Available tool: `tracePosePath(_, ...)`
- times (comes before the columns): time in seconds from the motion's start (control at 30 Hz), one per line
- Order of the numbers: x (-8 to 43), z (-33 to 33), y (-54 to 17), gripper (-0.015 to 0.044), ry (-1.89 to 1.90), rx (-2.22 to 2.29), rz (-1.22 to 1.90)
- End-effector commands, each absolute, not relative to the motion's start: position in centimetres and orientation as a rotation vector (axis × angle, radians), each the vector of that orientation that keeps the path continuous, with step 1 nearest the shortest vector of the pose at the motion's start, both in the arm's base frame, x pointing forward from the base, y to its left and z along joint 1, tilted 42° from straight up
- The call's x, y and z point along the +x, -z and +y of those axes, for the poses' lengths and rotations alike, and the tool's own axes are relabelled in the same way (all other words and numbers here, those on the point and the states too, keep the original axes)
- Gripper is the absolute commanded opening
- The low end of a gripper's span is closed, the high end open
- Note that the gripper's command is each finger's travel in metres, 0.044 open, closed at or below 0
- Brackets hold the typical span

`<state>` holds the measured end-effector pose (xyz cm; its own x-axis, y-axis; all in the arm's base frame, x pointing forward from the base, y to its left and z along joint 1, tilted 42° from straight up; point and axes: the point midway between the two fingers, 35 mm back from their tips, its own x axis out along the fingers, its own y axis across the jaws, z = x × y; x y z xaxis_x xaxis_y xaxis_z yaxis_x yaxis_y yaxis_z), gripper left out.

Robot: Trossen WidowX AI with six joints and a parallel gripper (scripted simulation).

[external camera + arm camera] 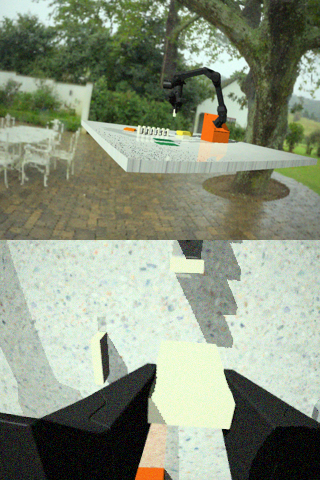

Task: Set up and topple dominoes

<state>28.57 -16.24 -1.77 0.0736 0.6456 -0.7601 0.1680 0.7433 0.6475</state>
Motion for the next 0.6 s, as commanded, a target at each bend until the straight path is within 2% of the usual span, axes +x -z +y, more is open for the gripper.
tracePosePath(0.0,28.5,-16.5,1.5,0.0107,-0.427,0.682,1.461)
tracePosePath(0.57,29.9,-9.9,9.5,0.0107,-0.428,0.683,1.459)
